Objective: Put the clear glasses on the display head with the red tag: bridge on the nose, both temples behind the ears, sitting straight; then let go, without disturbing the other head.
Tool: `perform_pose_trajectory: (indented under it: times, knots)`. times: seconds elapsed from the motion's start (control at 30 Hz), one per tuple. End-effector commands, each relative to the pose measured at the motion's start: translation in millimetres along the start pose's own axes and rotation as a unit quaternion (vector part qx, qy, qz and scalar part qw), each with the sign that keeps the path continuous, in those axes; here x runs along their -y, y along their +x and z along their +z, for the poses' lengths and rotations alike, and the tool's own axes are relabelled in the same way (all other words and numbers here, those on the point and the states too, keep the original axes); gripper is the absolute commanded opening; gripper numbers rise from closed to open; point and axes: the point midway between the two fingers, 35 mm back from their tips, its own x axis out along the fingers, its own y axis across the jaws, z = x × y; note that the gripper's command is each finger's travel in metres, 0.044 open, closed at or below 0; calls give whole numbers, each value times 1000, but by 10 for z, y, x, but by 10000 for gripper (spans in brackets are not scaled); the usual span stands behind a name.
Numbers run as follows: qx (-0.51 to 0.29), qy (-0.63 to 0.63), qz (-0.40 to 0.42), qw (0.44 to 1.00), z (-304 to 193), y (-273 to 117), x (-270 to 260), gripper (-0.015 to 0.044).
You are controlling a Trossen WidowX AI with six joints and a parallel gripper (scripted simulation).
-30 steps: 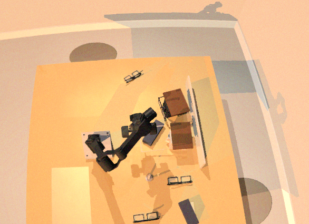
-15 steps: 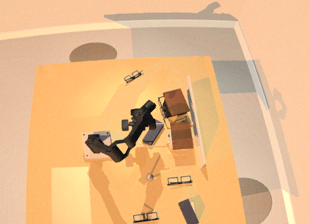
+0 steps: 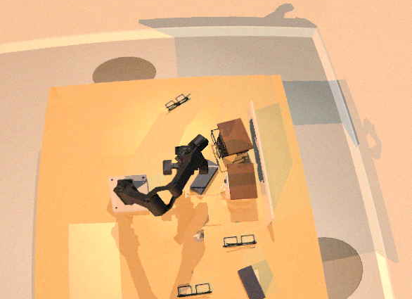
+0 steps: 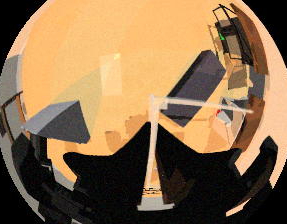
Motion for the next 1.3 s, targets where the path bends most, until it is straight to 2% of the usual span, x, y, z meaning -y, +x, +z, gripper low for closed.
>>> perform_pose_trajectory:
  times: [0.0, 1.27]
  knots:
    - [-5, -4, 2, 1000, 2, 56, -8, 0]
    - [-5, -4, 2, 1000, 29, 363, -6, 0]
